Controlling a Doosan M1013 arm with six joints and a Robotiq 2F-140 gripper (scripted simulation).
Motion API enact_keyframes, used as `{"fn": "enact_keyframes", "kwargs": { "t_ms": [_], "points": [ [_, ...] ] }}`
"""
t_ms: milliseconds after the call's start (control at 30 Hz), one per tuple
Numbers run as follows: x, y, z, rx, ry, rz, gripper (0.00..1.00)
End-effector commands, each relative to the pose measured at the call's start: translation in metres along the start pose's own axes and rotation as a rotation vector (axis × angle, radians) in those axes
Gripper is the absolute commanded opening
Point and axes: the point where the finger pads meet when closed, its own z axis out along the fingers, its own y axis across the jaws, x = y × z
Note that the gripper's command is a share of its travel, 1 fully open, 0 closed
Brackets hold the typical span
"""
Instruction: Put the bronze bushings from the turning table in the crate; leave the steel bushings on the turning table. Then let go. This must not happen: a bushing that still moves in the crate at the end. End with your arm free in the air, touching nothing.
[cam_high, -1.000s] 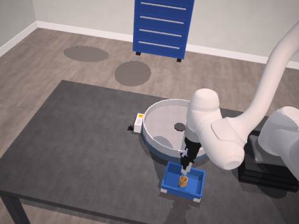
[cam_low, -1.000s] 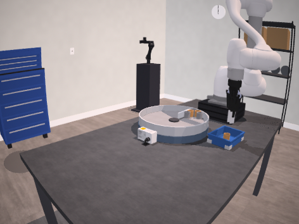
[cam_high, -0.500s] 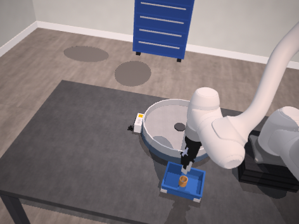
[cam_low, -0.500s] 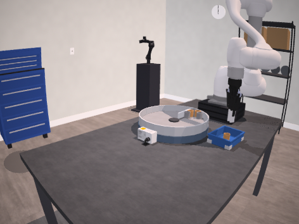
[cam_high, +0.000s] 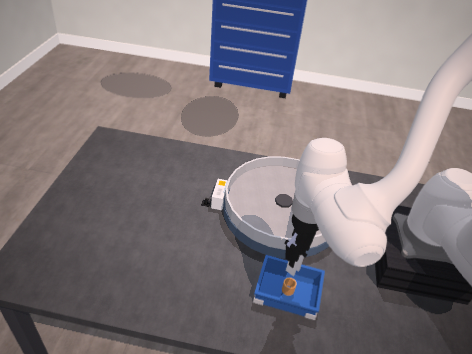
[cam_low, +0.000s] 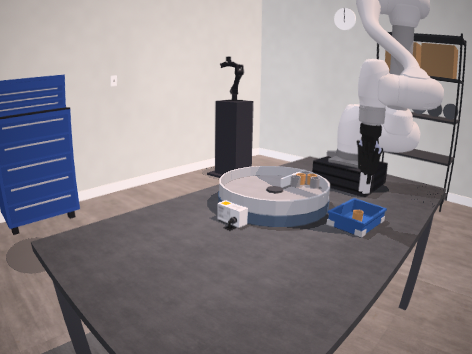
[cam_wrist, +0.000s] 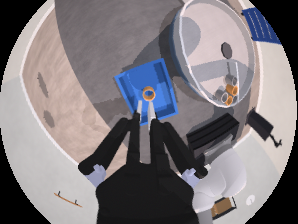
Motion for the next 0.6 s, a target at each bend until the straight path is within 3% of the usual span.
{"fn": "enact_keyframes", "kwargs": {
  "t_ms": [0, 333, 367, 567],
  "points": [
    [0.0000, -0.0009, -0.0035, 0.001, 0.000, 0.003, 0.10],
    [0.0000, -0.0009, -0.0035, 0.001, 0.000, 0.003, 0.10],
    [0.0000, -0.0009, -0.0035, 0.001, 0.000, 0.003, 0.28],
    [0.0019, 0.0059, -0.0035, 0.001, 0.000, -0.017, 0.28]
  ]
}}
